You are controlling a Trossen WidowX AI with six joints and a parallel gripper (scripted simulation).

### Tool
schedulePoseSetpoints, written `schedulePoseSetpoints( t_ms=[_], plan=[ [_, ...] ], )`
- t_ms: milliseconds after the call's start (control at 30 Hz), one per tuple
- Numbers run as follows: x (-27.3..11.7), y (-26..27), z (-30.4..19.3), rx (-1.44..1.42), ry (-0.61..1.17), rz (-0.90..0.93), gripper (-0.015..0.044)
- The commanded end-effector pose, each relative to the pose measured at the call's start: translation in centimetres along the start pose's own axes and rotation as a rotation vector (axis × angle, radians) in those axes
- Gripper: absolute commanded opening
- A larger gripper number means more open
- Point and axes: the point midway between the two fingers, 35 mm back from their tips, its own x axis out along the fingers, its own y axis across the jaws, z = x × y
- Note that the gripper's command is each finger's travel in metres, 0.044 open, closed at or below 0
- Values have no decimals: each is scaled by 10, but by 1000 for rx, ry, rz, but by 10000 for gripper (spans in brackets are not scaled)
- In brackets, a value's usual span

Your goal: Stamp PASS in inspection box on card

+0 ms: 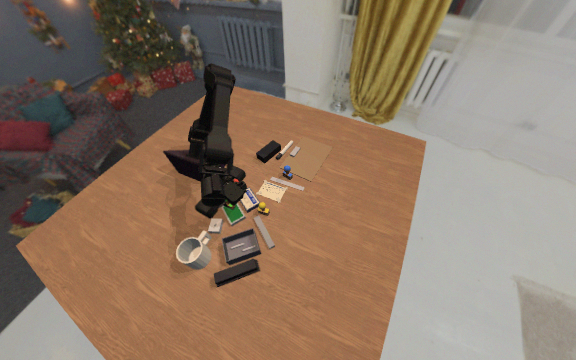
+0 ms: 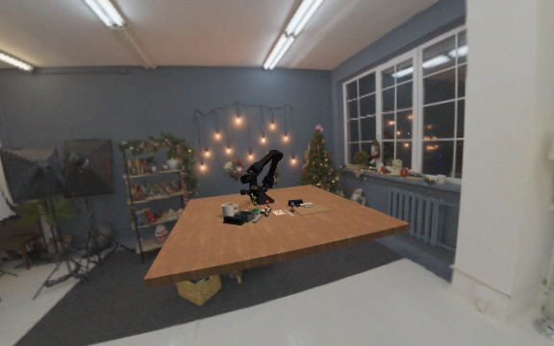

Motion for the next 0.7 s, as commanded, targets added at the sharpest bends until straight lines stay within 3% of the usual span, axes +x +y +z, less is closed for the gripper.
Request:
schedulePoseSetpoints(
  t_ms=[0,233,667],
  plan=[
    [-7,-1,1,-6,-3,-7,0],
    [-15,2,4,-12,-3,-9,0],
    [-19,74,55,-140,-8,-21,0]
  ],
)
